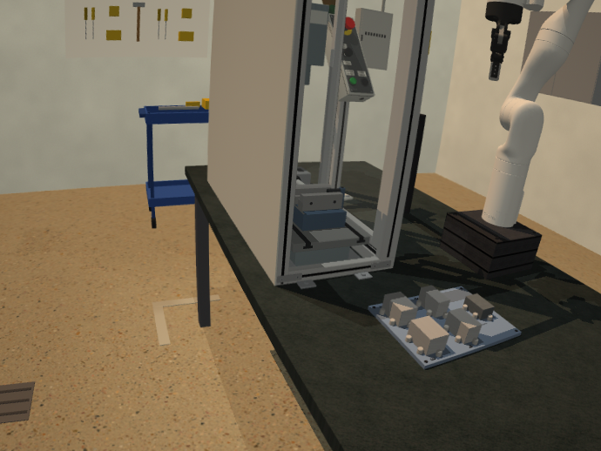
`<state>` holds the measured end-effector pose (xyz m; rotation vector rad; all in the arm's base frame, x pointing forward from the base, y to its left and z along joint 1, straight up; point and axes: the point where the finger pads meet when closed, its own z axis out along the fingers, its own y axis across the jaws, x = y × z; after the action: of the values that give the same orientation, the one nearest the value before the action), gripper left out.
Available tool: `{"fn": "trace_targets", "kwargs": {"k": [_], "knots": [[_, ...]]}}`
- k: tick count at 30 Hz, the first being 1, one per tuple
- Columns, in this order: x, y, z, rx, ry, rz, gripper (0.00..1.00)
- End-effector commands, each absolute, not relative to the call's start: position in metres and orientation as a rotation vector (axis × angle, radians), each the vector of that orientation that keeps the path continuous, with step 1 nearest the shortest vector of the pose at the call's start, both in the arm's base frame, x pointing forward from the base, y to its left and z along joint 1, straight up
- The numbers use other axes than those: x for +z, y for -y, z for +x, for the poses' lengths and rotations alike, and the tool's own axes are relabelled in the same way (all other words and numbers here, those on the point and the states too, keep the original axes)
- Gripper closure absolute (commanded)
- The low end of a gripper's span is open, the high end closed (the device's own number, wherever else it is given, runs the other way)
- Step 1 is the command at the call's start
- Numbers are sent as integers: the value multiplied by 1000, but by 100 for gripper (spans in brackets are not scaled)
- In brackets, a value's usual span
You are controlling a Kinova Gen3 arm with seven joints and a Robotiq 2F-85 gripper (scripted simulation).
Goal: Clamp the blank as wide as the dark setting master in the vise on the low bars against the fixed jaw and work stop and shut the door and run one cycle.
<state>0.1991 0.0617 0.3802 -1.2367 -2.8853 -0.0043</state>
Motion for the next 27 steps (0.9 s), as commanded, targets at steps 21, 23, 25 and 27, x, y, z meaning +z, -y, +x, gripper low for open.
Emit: {"fn": "trace_targets", "kwargs": {"k": [21, 23, 25, 27], "knots": [[380, -62, 199, -7, 3011, -893, 90], [380, -62, 199, -7, 3049, -754, 90], [380, -62, 199, -7, 3081, -613, 90], [380, -62, 199, -7, 3094, -542, 90]]}}
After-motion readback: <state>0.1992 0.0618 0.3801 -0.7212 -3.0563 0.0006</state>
